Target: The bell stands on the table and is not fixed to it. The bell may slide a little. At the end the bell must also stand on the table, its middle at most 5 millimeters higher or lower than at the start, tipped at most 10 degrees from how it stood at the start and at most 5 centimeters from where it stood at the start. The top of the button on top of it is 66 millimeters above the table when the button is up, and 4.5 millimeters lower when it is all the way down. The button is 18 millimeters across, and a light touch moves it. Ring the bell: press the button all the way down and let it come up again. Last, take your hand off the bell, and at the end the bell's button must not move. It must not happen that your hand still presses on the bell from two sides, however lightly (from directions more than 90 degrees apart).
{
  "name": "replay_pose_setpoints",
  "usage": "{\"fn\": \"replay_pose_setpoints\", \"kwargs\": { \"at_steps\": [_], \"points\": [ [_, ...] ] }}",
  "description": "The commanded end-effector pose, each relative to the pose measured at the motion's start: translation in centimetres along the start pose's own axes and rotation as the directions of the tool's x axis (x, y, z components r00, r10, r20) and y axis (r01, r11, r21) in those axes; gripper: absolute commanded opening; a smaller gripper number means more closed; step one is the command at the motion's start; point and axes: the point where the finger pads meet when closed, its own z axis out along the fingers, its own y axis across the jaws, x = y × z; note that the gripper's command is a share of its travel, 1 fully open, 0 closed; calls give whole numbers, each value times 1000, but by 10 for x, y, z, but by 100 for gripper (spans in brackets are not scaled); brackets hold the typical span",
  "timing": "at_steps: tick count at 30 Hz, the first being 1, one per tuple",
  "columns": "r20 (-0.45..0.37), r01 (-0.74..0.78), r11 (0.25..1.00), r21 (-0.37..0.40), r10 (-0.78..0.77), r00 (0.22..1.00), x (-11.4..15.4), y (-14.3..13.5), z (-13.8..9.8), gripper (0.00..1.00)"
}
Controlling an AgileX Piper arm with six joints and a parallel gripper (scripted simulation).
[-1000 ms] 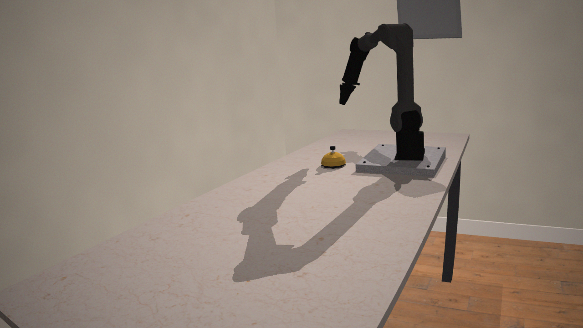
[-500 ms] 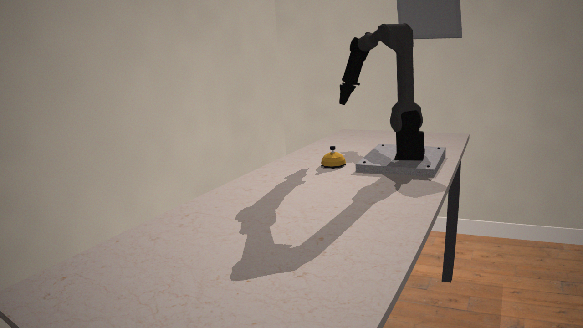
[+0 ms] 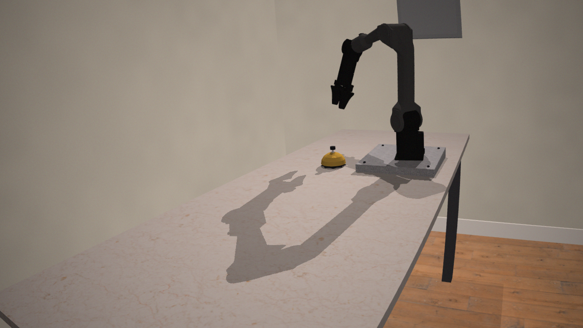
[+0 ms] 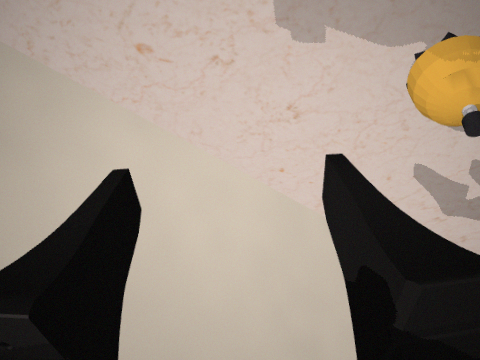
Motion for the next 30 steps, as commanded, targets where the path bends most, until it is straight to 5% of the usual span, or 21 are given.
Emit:
{"fn": "replay_pose_setpoints", "kwargs": {
  "at_steps": [1, 7, 11, 16, 18, 24, 30],
  "points": [
    [-2, 14, 1000, -1, -14, 1000, 1, -1, -1, 100],
    [8, 466, 883, 62, -467, 884, 24, -29, 11, 100],
    [-13, 715, 692, 103, -718, 696, 37, -48, 18, 100],
    [-63, 924, 357, 137, -928, 367, 51, -73, 26, 100],
    [-63, 924, 357, 137, -928, 367, 51, -73, 26, 100],
    [-148, 981, -130, 141, -983, -109, 64, -104, 33, 100],
    [-231, 815, -571, 96, -809, -540, 72, -134, 39, 100]
  ]
}}
